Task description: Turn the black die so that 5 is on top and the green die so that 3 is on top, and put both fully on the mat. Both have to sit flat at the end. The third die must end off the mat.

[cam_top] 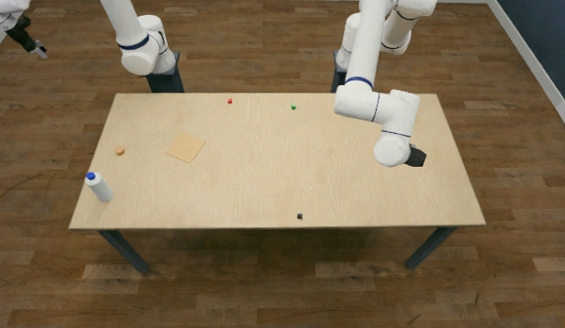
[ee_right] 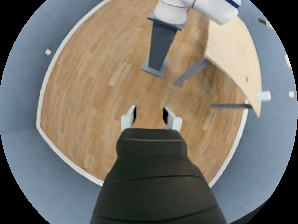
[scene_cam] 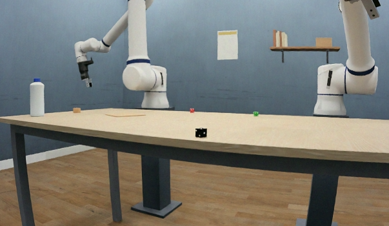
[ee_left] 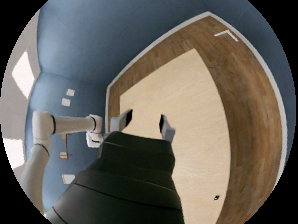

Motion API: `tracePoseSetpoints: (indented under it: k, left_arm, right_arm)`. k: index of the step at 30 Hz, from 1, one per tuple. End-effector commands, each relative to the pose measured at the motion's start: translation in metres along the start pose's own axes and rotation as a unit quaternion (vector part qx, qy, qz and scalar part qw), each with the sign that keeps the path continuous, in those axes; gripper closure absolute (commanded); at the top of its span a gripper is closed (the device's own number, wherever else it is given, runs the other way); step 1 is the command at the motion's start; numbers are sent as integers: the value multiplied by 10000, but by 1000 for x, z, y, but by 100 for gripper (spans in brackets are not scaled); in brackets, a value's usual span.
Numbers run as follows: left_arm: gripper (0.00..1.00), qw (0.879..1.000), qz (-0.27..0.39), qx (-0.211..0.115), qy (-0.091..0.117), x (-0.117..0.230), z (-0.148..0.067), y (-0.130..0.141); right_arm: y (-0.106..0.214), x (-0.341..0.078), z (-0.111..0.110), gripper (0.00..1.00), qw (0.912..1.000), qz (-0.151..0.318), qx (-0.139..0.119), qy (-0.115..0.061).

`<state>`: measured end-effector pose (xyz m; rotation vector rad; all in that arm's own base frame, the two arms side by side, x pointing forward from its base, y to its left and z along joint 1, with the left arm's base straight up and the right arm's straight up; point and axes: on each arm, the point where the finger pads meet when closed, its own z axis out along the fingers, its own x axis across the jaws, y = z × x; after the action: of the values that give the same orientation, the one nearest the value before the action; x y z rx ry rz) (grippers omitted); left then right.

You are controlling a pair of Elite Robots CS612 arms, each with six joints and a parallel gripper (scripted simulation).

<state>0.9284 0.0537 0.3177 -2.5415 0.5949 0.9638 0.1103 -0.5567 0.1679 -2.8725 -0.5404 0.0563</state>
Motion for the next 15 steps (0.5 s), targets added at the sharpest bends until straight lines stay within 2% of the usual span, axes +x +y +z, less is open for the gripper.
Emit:
tracePoseSetpoints:
  k: [1, 8, 15]
  left_arm:
    - [0, 10000, -3, 1, 9, -1, -1, 0]
    - [0, 10000, -3, 1, 9, -1, -1, 0]
    - [0, 10000, -3, 1, 9, -1, -1, 0]
  right_arm:
    - [5, -34, -2, 0, 9980, 533, -344, 70]
    - [5, -80, -6, 0, 9894, 1240, -743, 143]
    - [3, -104, -8, 0, 9822, 1607, -952, 174]
